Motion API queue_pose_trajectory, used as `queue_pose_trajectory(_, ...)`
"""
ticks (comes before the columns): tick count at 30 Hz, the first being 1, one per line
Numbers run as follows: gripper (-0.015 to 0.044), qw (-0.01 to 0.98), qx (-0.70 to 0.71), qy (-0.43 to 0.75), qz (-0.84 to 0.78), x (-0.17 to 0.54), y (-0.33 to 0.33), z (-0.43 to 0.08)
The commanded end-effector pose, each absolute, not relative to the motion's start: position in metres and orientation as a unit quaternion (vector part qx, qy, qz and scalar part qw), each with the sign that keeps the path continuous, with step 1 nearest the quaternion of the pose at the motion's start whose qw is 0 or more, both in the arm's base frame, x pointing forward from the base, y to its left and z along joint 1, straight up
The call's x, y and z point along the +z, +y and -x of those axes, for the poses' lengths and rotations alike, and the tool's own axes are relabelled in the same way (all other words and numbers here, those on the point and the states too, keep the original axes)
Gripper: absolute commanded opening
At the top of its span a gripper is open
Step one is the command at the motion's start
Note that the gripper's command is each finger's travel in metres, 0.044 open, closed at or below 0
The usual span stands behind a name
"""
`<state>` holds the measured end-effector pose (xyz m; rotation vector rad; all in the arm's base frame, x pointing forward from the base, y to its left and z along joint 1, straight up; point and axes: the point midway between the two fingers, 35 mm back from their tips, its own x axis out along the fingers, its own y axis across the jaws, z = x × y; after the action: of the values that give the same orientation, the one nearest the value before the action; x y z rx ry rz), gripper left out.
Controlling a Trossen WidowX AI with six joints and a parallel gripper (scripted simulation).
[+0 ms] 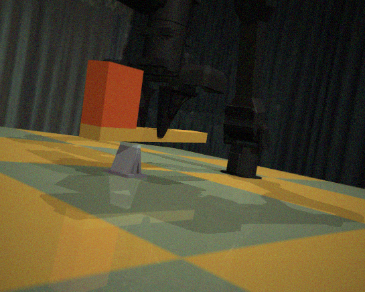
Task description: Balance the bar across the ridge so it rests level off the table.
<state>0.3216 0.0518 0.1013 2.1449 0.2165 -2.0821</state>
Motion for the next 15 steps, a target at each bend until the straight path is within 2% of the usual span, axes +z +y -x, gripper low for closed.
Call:
queue_pose_trajectory(1,0.0000,0.070,-0.692,0.072,-0.715,0.1012,0.0520,-0.3222)
queue_pose_trajectory(15,0.0000,0.070,-0.692,0.072,-0.715,0.1000,0.0520,-0.3224)
